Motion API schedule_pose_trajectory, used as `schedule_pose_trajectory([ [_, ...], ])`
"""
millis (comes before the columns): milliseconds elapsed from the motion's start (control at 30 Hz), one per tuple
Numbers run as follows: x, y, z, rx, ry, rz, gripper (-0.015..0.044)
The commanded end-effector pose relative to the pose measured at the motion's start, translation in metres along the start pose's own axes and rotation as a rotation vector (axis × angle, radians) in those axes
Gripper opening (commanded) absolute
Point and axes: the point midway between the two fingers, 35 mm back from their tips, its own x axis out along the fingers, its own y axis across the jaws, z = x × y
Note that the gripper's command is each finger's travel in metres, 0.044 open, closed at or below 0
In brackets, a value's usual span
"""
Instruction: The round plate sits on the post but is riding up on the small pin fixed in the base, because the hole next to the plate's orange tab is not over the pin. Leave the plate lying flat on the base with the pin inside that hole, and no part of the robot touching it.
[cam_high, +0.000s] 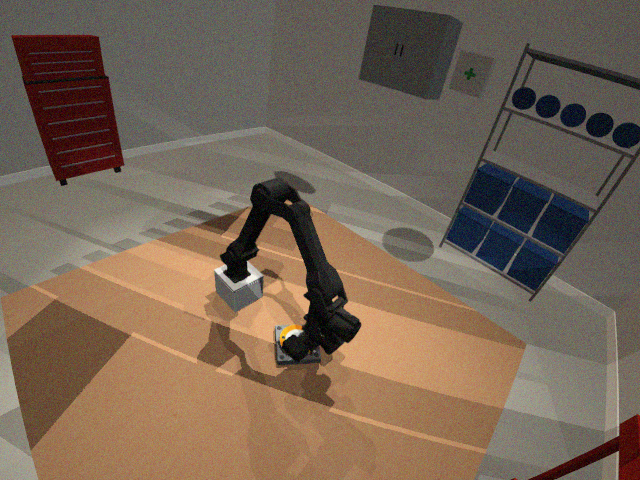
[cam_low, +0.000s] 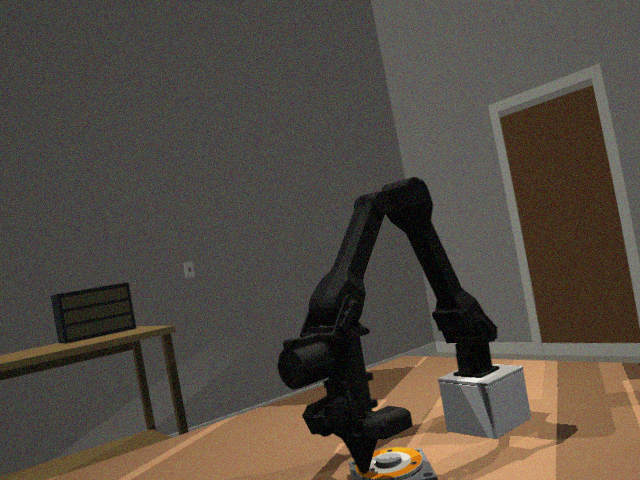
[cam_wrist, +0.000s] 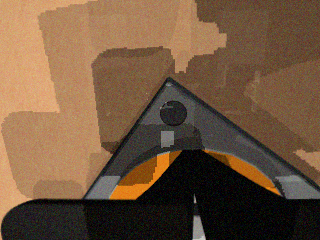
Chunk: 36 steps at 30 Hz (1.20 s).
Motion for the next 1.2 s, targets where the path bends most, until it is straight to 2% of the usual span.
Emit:
schedule_pose_trajectory([
  [0, 0.0, -0.008, -0.001, 0.002, 0.001, -0.005, 0.0],
  [1167, -0.003, -0.049, -0.029, 0.002, 0.004, -0.008, 0.0],
])
